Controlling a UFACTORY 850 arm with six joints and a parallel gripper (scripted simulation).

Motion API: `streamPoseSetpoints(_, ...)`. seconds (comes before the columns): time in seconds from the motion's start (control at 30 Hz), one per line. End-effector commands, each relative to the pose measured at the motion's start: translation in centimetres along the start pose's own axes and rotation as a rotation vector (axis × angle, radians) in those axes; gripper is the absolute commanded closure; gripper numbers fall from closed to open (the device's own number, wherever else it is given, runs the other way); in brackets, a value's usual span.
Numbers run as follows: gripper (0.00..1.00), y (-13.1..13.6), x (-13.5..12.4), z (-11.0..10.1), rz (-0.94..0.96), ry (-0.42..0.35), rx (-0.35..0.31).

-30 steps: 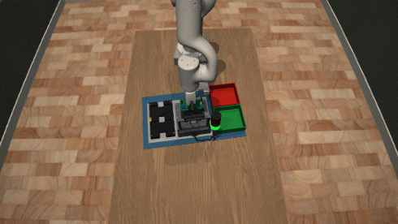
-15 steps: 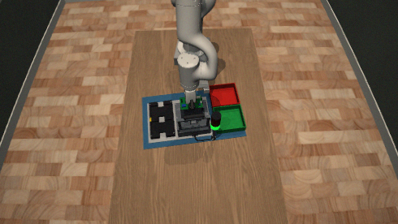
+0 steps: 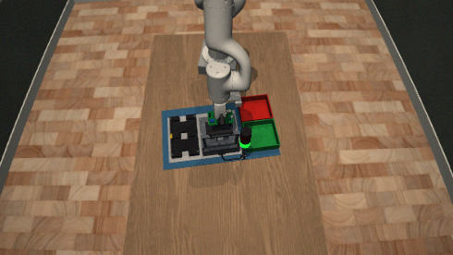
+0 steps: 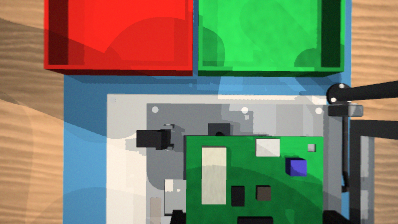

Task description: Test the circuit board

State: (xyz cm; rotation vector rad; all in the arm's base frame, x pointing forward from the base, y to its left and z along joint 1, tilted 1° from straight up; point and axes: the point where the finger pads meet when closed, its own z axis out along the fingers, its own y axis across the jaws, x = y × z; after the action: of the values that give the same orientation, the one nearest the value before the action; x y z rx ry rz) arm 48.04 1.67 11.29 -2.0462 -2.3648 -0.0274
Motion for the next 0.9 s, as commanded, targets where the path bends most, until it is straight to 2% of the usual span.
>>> streamPoseSetpoints(0.0, 0.21, 0.3, 1.4, 0.3, 0.0, -0.001, -0.002)
streamPoseSetpoints(0.27, 0.21, 1.1, 6.0, 1.7, 0.0, -0.001, -0.002)
streamPoseSetpoints(0.33, 0.21, 1.1, 6.0, 1.7, 0.0, -0.001, -0.002)
streamPoseSetpoints(0.73, 0.21, 2.5, 14.5, 4.2, 0.0, -0.001, -0.002)
streamPoseSetpoints(0.87, 0.21, 2.8, 16.2, 4.7, 0.0, -0.001, -0.002)
